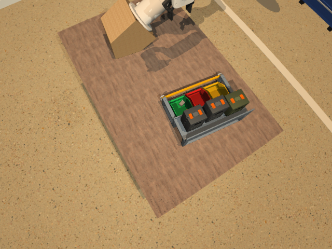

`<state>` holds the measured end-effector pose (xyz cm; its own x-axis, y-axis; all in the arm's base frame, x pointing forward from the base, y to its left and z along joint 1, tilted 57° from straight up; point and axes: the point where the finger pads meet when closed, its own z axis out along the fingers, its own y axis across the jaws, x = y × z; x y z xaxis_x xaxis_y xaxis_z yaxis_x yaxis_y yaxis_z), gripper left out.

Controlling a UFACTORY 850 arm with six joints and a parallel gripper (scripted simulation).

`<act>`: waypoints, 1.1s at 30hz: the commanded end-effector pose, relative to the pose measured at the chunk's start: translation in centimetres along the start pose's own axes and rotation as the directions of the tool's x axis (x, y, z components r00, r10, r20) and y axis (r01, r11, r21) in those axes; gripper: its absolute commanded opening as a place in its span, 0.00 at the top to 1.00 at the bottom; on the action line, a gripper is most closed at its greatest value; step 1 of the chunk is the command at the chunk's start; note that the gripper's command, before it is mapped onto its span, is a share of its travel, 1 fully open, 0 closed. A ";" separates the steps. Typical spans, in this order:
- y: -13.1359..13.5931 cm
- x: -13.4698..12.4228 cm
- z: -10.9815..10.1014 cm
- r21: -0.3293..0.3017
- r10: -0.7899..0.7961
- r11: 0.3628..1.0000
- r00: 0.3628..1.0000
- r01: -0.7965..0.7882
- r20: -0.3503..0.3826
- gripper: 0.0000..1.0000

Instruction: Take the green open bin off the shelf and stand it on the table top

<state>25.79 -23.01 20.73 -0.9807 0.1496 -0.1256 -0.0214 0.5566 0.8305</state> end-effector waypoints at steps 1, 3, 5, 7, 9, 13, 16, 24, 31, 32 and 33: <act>0.0 0.0 -0.1 0.001 -0.001 1.000 1.000 0.001 0.001 0.00; 0.0 0.0 -0.1 0.001 -0.001 1.000 1.000 0.001 0.001 0.00; 0.0 0.0 -0.1 0.001 -0.001 1.000 1.000 0.001 0.001 0.00; 0.0 0.0 -0.1 0.001 -0.001 1.000 1.000 0.001 0.001 0.00; 0.0 0.0 -0.1 0.001 -0.001 1.000 1.000 0.001 0.001 0.00; 0.0 0.0 -0.1 0.001 -0.104 0.995 0.995 0.104 0.001 0.00; 0.0 0.0 -0.1 0.001 -0.258 0.966 0.966 0.258 0.000 0.00; 0.0 0.0 -0.1 0.001 -0.258 0.966 0.966 0.258 0.000 0.00; 0.0 0.0 -0.1 0.001 -0.404 0.915 0.915 0.404 0.000 0.00; 0.0 0.0 -0.1 0.001 -0.451 0.893 0.893 0.451 0.000 0.00; 0.0 0.0 -0.1 0.001 -0.497 0.868 0.868 0.497 0.000 0.00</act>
<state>25.79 -23.01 20.73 -0.9171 -0.0476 -0.3957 -0.3492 0.5746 0.7402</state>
